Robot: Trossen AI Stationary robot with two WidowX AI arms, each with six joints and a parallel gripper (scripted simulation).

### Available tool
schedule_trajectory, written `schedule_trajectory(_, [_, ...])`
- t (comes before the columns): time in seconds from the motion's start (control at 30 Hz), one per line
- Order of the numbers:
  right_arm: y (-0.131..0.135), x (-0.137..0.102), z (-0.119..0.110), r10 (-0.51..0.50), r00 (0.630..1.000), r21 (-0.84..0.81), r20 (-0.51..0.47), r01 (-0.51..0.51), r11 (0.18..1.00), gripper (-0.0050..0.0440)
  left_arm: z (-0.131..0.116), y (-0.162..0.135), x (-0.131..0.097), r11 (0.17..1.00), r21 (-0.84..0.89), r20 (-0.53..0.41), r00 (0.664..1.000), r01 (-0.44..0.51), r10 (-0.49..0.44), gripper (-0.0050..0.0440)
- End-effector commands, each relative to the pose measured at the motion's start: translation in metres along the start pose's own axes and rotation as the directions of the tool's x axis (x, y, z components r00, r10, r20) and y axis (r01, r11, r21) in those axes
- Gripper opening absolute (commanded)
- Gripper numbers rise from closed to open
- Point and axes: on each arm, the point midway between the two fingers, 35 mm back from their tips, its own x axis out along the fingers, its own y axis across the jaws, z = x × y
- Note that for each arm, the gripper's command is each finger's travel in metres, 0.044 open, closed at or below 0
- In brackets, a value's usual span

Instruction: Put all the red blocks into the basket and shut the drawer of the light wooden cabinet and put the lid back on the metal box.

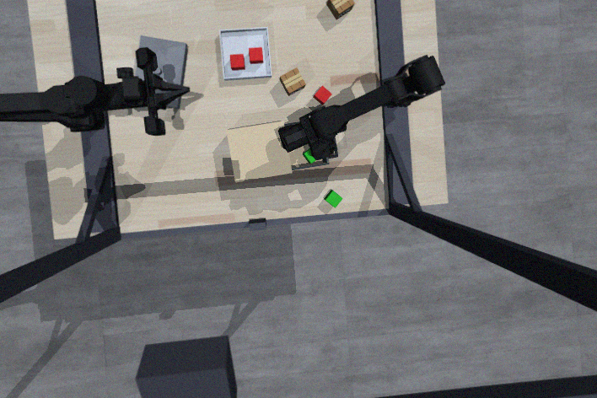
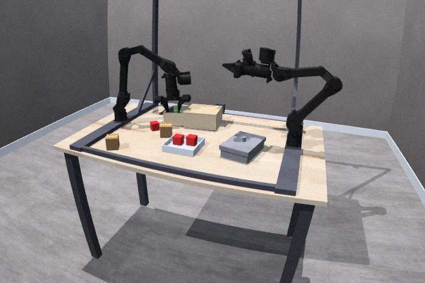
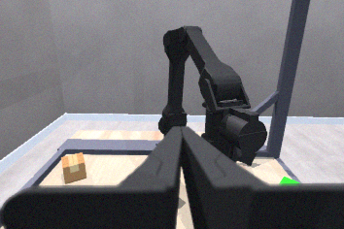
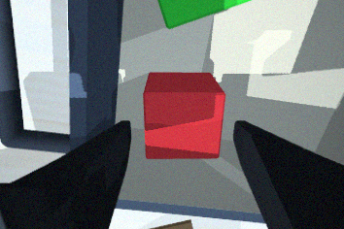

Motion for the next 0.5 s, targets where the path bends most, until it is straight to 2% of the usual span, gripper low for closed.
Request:
schedule_trajectory(0.0, [-0.004, 0.004, 0.0, -0.023, 1.0, -0.007, 0.009, 0.023, 1.0, 0.025, 0.0, -0.004, 0.0, 1.0, 0.013, -0.003, 1.0, 0.015, -0.015, -0.005])
schedule_trajectory(0.13, [-0.006, 0.0, 0.001, -0.028, 1.0, -0.007, 0.01, 0.028, 1.0, 0.025, 0.0, -0.004, 0.0, 1.0, 0.014, -0.006, 1.0, 0.016, -0.016, -0.005])
schedule_trajectory(0.23, [-0.003, 0.012, 0.0, -0.019, 1.0, -0.007, 0.008, 0.019, 1.0, 0.025, 0.002, -0.003, 0.0, 1.0, 0.014, 0.003, 1.0, 0.014, -0.014, -0.005])
schedule_trajectory(0.33, [-0.011, 0.0, 0.001, -0.051, 0.999, -0.008, 0.012, 0.051, 0.999, 0.025, 0.002, -0.003, 0.0, 1.0, 0.013, 0.003, 1.0, 0.014, -0.014, -0.005])
schedule_trajectory(0.37, [-0.01, -0.002, 0.001, -0.055, 0.998, -0.004, 0.013, 0.055, 0.998, 0.0, 0.002, -0.003, 0.0, 1.0, 0.013, 0.003, 1.0, 0.014, -0.014, -0.005])
schedule_trajectory(0.47, [-0.01, -0.002, 0.001, -0.055, 0.998, -0.004, 0.012, 0.055, 0.998, 0.0, 0.002, -0.003, 0.0, 1.0, 0.013, 0.003, 1.0, 0.014, -0.014, -0.005])
